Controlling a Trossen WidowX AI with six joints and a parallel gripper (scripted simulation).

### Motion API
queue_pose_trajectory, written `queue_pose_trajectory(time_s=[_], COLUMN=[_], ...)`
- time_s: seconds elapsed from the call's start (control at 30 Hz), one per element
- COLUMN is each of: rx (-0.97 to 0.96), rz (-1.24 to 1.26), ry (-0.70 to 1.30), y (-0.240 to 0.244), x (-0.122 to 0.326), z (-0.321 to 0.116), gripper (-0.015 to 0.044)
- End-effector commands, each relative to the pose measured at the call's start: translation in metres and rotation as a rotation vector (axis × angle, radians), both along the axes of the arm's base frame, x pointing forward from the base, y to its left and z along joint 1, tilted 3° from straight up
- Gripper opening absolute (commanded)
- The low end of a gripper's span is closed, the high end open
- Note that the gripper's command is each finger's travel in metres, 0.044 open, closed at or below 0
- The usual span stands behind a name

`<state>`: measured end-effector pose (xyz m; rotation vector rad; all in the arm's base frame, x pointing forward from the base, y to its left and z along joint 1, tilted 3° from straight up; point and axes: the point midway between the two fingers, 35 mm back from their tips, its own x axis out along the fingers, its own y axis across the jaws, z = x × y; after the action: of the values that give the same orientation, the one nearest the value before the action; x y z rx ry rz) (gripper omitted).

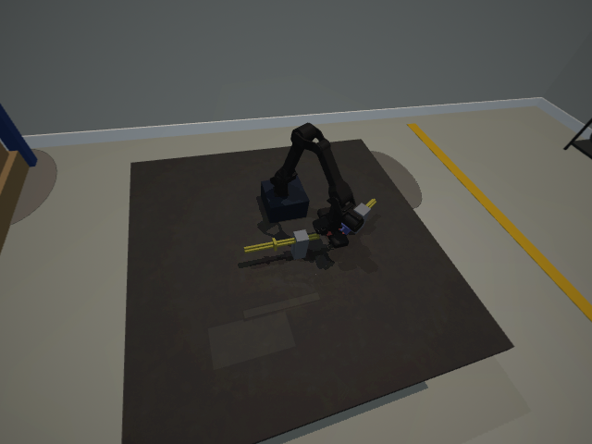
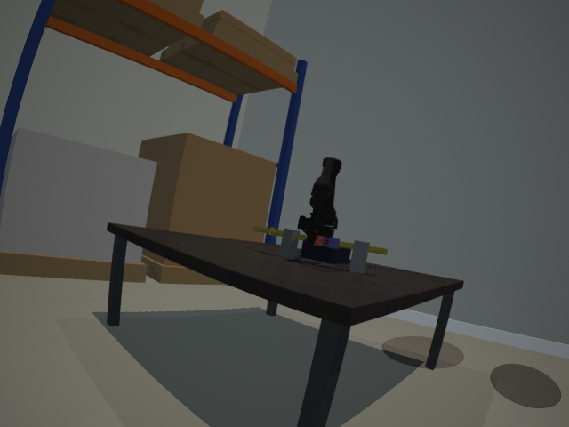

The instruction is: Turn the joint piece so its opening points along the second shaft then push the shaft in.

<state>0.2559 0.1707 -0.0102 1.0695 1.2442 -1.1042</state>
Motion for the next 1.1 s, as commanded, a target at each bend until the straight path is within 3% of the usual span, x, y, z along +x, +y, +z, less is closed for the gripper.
queue_pose_trajectory(time_s=[0.0,0.13,0.3,0.4,0.77,1.07], rx=[0.0,0.0,0.0,0.0,0.0,0.0], rz=[0.001,0.001,0.001,0.001,0.001,0.001], ry=[0.0,0.0,0.0,0.0,0.0,0.0], y=[0.0,0.0,0.0,0.0,0.0,0.0], x=[0.0001,0.0001,0.0001,0.0001,0.0001,0.0001], z=[0.0001,0.0001,0.0001,0.0001,0.0001,0.0001], gripper=[0.0,0.0,0.0131,0.0147,0.0436,0.044])
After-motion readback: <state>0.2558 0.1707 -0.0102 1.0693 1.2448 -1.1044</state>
